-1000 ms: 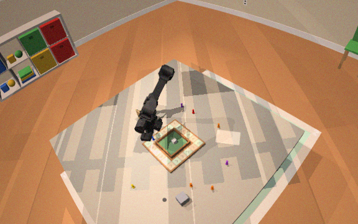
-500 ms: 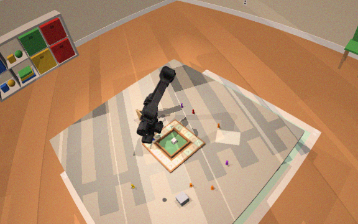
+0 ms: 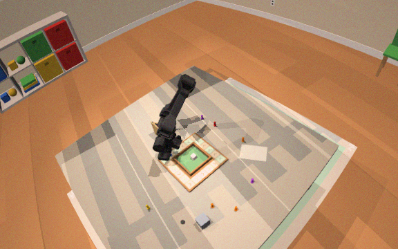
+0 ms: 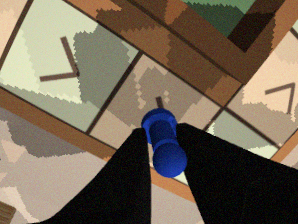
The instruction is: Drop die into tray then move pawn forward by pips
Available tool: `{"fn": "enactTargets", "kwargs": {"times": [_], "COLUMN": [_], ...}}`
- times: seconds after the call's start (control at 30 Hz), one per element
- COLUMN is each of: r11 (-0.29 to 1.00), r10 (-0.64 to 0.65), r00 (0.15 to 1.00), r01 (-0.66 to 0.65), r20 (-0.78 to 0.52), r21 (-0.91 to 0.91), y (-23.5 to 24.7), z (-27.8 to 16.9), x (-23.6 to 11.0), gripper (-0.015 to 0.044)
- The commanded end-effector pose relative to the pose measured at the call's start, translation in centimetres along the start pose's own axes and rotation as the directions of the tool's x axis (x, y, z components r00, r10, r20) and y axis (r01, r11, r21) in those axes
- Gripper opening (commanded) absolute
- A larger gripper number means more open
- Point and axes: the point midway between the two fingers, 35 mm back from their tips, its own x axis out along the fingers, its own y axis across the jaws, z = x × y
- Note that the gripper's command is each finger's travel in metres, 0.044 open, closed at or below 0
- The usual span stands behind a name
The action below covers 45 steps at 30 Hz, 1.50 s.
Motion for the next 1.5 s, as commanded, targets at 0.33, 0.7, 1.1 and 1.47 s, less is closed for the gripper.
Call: {"fn": "enactTargets", "kwargs": {"times": [0.33,0.7,1.1,1.47], "r11": [1.0,1.0,1.0,1.0], "r10": [-0.004,-0.007,-0.003,-0.019], "r00": [1.0,1.0,1.0,1.0], "r01": [0.004,0.008,0.003,0.019], "r20": [0.001,-0.002,0.0,-0.009], "r21": [0.004,0.006,0.005,0.009], "y": [-0.5,-1.0,-0.1,-5.0], "z": [0.1,0.0,-0.2,2.5], "x": [-1.8,-8.2,-12.7,-12.8], "gripper": [0.0,0.0,0.0,0.0]}}
